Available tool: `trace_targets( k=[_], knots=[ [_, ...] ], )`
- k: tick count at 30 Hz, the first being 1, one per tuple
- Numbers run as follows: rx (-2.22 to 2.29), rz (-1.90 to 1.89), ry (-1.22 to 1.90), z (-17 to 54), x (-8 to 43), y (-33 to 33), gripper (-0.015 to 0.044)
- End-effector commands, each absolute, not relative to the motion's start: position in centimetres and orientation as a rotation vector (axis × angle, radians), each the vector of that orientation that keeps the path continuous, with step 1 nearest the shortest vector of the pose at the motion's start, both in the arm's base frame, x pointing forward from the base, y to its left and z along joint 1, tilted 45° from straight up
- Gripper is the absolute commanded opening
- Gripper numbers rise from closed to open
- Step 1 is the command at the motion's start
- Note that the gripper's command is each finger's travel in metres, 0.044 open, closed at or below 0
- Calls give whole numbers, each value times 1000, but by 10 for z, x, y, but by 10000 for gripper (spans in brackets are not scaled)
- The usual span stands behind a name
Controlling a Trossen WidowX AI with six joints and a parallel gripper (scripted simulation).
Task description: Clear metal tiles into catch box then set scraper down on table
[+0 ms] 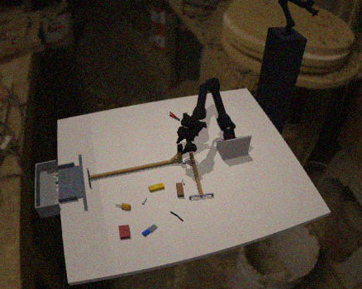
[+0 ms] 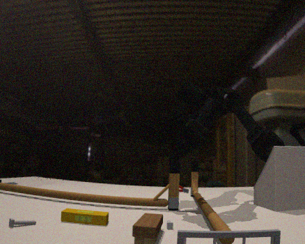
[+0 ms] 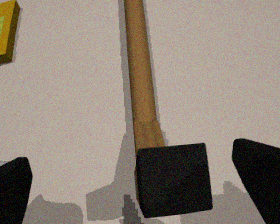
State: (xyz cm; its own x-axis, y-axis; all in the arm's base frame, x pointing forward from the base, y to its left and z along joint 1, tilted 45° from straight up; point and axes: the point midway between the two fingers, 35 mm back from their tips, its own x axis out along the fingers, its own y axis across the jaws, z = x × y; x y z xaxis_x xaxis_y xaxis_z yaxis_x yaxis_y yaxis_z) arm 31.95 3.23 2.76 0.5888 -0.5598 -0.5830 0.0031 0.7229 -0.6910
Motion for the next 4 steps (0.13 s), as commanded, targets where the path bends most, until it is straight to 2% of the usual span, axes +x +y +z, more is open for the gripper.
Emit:
trace_targets(
  k=[1, 4],
  knots=[
    [-698, -366, 887, 35, 318, 41, 440],
    [-698, -366, 889, 40, 315, 47, 440]
  ],
)
